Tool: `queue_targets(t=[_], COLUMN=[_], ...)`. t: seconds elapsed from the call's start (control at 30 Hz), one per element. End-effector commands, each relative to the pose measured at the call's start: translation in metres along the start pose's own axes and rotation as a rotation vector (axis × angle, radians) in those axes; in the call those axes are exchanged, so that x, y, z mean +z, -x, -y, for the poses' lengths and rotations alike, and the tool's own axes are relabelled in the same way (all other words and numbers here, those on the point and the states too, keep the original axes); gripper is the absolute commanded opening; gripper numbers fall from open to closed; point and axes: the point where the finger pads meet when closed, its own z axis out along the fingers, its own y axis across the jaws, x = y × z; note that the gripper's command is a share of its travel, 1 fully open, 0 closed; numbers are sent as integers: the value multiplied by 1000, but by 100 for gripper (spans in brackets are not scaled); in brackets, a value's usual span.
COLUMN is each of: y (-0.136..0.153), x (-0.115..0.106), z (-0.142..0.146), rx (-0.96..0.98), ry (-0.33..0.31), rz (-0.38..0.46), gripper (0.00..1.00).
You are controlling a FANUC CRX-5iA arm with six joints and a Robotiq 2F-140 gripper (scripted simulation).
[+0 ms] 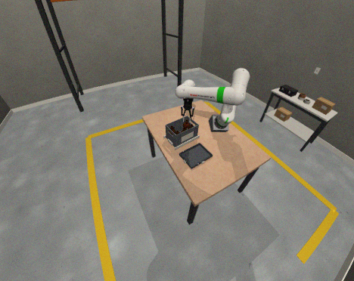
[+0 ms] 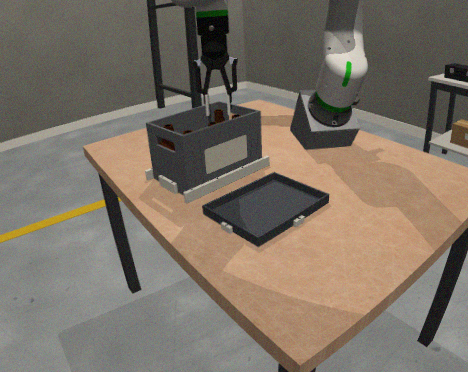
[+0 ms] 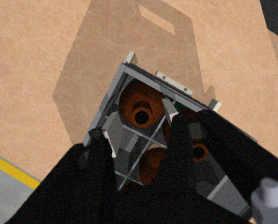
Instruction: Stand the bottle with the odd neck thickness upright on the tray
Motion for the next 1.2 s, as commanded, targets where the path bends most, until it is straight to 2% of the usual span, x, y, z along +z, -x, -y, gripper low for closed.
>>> queue_targets(t=[0.0,0.13,0.63,1.17], y=[0,0,0,0], x=[-7,-12,-61,-77], z=[0,0,0,0], rx=[0,0,0,0], ry=[-1,-1,-1,-1], rz=[-1,-1,-1,-1], gripper=[44,44,44,44])
